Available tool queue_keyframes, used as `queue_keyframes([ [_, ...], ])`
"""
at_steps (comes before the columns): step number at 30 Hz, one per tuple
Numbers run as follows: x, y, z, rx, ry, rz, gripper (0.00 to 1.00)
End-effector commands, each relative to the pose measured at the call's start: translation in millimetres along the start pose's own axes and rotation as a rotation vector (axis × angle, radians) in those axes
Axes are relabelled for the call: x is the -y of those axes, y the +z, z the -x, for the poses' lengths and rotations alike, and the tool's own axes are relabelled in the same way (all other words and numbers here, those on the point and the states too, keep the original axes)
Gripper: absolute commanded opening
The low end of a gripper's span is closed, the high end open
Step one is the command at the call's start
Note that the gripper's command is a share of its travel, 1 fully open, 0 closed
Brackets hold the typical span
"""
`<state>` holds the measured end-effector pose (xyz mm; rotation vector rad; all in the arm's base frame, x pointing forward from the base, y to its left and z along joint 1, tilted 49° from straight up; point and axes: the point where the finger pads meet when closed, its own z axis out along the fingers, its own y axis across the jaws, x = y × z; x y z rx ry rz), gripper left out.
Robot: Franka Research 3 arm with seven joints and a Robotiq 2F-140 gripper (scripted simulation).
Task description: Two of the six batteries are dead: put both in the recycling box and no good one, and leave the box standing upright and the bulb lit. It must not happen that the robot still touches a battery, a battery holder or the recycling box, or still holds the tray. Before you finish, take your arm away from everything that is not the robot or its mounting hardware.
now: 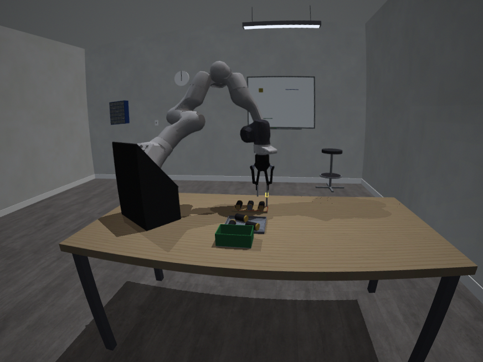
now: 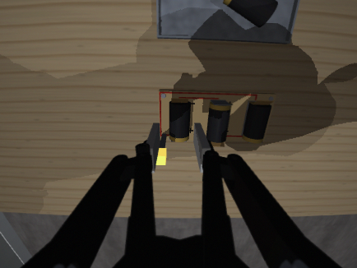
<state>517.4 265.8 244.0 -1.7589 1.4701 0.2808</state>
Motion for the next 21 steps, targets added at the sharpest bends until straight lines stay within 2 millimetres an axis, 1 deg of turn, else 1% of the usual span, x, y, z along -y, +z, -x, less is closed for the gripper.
queue_keyframes([
  [1, -3.0, 1.0, 0.4, 0.001, 0.008, 0.007, 0.29],
  [18, -3.0, 0.5, 0.4, 0.001, 0.008, 0.007, 0.29],
  [19, -3.0, -2.0, 0.4, 0.001, 0.008, 0.007, 0.29],
  [21, -2.9, -14.9, 0.4, 0.001, 0.008, 0.007, 0.29],
])
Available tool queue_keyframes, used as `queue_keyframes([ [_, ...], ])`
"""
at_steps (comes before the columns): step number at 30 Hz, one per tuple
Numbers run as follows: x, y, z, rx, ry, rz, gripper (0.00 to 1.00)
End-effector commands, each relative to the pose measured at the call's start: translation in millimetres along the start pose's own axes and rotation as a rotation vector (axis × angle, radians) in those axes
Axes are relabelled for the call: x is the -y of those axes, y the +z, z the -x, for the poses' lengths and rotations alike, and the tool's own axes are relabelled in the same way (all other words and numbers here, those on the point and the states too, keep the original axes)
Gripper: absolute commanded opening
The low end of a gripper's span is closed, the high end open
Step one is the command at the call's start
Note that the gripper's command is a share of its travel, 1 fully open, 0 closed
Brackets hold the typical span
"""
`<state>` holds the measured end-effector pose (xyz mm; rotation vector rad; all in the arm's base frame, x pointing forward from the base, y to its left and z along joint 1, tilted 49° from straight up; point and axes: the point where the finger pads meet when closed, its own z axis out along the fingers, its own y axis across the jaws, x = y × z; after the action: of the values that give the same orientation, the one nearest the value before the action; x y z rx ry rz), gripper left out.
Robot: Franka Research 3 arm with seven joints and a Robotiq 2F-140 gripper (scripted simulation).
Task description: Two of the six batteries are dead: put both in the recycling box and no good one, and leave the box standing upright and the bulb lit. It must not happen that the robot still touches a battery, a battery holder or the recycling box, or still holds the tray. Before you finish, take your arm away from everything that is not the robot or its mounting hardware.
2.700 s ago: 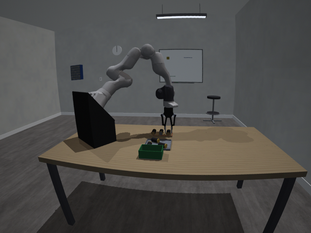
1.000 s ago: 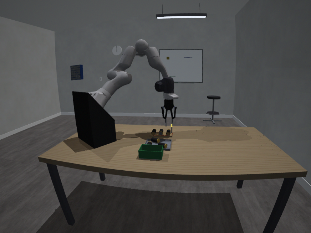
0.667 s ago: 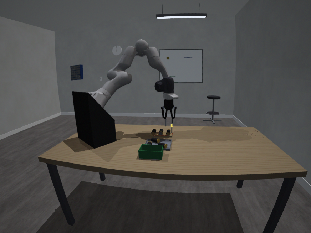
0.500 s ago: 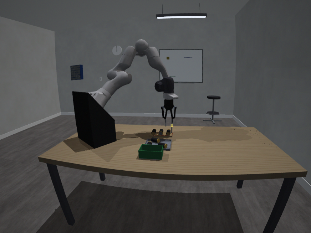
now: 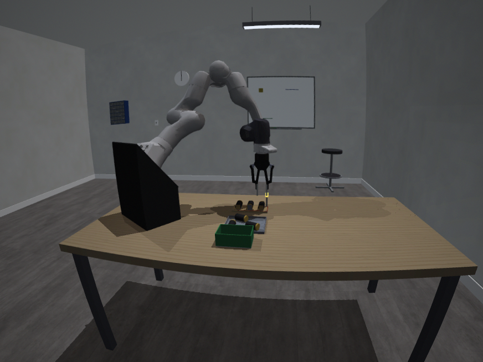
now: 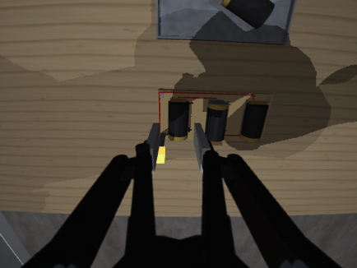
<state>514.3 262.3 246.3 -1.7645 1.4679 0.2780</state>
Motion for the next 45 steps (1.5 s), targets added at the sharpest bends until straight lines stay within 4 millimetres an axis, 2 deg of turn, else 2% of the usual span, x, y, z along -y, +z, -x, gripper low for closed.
queue_keyframes([
  [1, -1.1, -18.7, 0.5, 0.003, 0.012, 0.005, 0.29],
  [4, -1.0, -35.9, 0.4, 0.004, 0.012, 0.005, 0.29],
  [11, -3.9, -36.5, 0.7, 0.004, 0.012, 0.005, 0.29],
  [13, -17.6, -36.6, 1.9, 0.004, 0.012, 0.005, 0.29],
  [17, -58.0, -36.8, 5.4, 0.004, 0.012, 0.005, 0.29],
  [19, -66.1, -36.8, 6.1, 0.004, 0.012, 0.005, 0.29],
  [45, -66.6, -36.6, 6.2, 0.003, 0.022, 0.005, 0.29],
])
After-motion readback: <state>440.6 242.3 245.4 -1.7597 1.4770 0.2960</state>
